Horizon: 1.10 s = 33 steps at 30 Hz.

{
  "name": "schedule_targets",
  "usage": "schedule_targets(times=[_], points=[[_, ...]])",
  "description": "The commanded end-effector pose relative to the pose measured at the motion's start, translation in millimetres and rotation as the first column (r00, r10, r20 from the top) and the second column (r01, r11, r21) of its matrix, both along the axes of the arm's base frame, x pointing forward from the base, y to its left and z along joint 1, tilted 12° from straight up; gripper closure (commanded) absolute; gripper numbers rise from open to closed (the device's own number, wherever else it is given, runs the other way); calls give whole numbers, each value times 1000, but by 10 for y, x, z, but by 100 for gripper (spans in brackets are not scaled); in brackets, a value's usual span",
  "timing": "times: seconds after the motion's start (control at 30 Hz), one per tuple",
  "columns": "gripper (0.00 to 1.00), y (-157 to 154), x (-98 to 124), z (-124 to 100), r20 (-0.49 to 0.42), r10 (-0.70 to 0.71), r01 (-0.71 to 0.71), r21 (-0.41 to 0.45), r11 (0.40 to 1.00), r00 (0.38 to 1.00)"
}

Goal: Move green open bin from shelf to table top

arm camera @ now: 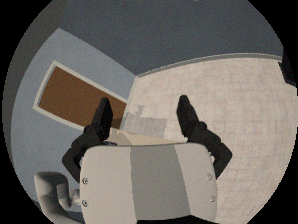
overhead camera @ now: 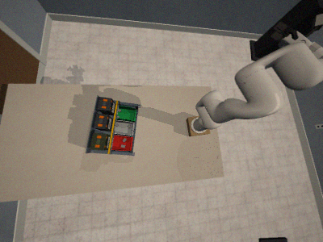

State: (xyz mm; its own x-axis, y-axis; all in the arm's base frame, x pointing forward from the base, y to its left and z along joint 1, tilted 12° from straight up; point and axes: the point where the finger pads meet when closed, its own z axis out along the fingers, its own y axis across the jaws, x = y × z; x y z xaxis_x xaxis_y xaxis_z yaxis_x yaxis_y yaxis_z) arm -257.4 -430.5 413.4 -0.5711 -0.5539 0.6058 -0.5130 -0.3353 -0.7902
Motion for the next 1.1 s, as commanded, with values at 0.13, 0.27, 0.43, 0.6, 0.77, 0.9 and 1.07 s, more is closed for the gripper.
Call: schedule_targets(times=[0.13, 0.27, 0.43, 0.6, 0.77, 0.9, 1.07], points=[[0, 51, 90, 66, -21, 59, -60, -9, 998, 998], [0, 236, 396, 246, -89, 251, -254, -22, 967, 964], [0, 236, 396, 246, -89, 251, -254, -22, 967, 964], [0, 236, 396, 246, -89, 251, -254, -22, 967, 964], [0, 373, 622, 377, -140, 385, -392, -23, 920, 912], [0, 465, 775, 467, -174, 470, -481, -19, 877, 865], [0, 465, 775, 467, -174, 470, -481, -19, 877, 865]])
